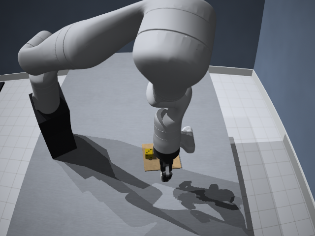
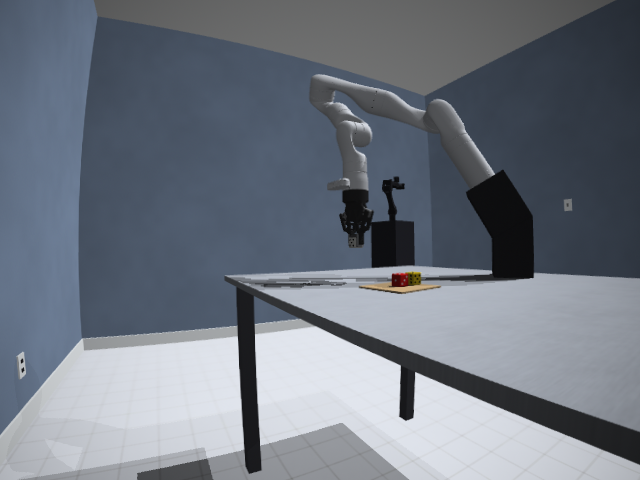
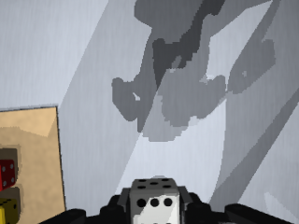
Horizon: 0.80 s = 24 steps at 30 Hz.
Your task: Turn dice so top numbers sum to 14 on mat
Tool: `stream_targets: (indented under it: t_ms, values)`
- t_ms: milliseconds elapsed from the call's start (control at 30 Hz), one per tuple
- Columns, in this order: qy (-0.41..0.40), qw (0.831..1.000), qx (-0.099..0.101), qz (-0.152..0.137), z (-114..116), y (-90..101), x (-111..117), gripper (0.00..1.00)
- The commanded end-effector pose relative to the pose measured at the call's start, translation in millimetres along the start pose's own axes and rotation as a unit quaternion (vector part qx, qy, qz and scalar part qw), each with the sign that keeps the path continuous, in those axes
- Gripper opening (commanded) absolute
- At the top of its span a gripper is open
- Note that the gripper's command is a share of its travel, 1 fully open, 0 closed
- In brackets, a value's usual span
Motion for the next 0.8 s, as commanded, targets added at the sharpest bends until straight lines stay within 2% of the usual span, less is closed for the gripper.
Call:
stream_targets:
  t_ms: [0,133,200,267,333,400,433,467,500,567,600,700,767]
  values:
    - [0.002,1.0,0.003,0.0,-2.7,2.8,0.3,0.26]
    - [0.002,1.0,0.003,0.001,-13.4,2.1,8.3,0.26]
    - [0.002,1.0,0.004,0.003,-32.8,1.4,21.2,0.26]
    - [0.002,1.0,0.004,0.004,-61.7,1.3,37.1,0.26]
    - [0.002,1.0,0.004,0.004,-61.7,1.3,37.1,0.26]
    - [0.002,1.0,0.004,0.004,-95.6,2.6,51.4,0.26]
    - [0.002,1.0,0.004,0.004,-95.6,2.6,51.4,0.26]
    - [0.002,1.0,0.004,0.003,-112.2,3.6,56.9,0.26]
    - [0.002,1.0,0.004,0.003,-112.2,3.6,56.9,0.26]
    - [0.003,1.0,0.004,0.002,-140.5,5.9,64.2,0.26]
    - [0.003,1.0,0.004,0.002,-140.5,5.9,64.2,0.26]
    - [0.003,1.0,0.003,0.0,-162.3,8.1,68.1,0.26]
    - [0.003,1.0,0.003,0.0,-164.4,8.3,68.3,0.26]
Point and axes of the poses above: the point where the finger pads meet when closed, its own y axis back along the fingers, its own z axis across the jaws, x = y × z, the point moved 6 cm from there along y, back along the fingers, and after that the axes turned 7 degrees about y, right-handed, at the moved point
